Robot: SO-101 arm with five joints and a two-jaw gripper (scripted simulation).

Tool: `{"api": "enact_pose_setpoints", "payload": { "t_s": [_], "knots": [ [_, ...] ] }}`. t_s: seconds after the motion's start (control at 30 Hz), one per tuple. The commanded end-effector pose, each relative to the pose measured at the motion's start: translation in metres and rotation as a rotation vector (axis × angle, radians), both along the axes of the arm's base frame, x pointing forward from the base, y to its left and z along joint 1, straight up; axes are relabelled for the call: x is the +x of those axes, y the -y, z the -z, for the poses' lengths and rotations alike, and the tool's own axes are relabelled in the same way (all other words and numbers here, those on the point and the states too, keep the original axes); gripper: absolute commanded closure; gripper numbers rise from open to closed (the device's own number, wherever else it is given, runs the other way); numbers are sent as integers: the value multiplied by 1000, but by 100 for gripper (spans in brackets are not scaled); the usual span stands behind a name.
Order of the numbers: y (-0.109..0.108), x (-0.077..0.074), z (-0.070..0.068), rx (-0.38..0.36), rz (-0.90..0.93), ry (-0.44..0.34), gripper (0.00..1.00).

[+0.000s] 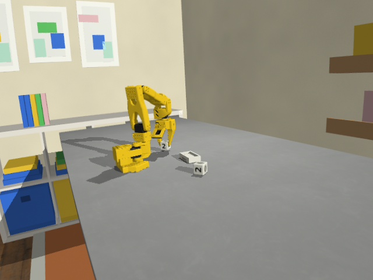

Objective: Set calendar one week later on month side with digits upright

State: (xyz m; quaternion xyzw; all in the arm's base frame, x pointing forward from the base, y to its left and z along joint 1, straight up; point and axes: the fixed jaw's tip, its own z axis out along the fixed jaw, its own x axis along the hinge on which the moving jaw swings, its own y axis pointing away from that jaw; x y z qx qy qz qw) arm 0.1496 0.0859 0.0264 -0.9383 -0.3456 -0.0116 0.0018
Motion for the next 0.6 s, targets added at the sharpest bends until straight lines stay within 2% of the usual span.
{"api": "enact_pose_setpoints", "payload": {
  "t_s": [0.0,0.57],
  "knots": [
    [-1,4,-1,14,2,20,100],
    [-1,4,5,14,2,20,100]
  ]
}}
